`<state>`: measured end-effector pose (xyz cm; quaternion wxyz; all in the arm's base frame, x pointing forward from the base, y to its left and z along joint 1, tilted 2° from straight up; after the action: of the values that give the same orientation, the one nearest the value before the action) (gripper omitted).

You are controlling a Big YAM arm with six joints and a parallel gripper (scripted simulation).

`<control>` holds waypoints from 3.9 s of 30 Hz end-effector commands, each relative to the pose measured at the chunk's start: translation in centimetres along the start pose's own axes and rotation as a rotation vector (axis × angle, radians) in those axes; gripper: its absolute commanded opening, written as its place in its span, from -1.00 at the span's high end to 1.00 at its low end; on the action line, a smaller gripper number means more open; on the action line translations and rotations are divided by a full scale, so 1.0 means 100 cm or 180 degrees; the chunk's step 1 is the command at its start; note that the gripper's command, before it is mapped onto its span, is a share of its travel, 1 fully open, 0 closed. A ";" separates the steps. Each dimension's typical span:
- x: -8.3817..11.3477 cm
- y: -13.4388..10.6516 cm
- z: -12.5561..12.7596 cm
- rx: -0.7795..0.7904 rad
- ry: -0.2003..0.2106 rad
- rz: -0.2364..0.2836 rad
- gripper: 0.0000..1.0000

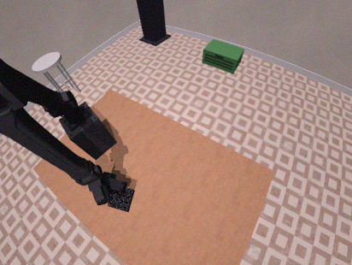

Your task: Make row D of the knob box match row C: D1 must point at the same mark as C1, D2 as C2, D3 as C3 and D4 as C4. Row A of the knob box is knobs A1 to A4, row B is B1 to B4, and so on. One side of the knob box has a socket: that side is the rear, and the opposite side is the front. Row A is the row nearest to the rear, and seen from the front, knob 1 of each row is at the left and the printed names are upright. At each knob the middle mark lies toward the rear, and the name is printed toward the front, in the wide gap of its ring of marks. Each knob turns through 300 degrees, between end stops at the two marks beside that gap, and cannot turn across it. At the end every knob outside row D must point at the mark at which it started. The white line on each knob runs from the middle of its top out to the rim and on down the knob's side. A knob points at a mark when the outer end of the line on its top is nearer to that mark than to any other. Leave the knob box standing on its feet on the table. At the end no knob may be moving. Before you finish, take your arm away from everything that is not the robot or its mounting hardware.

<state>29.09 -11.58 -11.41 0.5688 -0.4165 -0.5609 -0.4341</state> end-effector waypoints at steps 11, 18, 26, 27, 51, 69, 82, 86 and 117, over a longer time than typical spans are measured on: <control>0.031 0.003 0.000 0.0043 -0.0012 -0.0037 0.63; 0.043 0.003 -0.002 0.0029 -0.0019 -0.0045 0.63; 0.039 0.003 -0.002 0.0026 -0.0005 -0.0028 0.63; 0.039 0.003 -0.002 0.0026 -0.0005 -0.0028 0.63; 0.122 0.007 -0.009 0.0014 -0.0057 -0.0091 -1.00; 0.161 0.002 -0.004 0.0006 0.0022 0.0005 -1.00; 0.161 0.002 -0.005 0.0004 0.0015 -0.0003 -1.00; 0.161 0.002 -0.005 0.0004 0.0015 -0.0003 -1.00; 0.161 0.002 -0.005 0.0004 0.0015 -0.0003 -1.00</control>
<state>29.14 -11.93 4.70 0.5684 -0.4148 -0.5632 -0.4332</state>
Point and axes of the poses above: the point where the finger pads meet when closed, its own x axis back along the fingers, its own z axis across the jaws, y = z × x, the point moved 10 cm from there along x, back along the fingers, and after that the axes turned 12 degrees about -x, right-handed, at the moved point
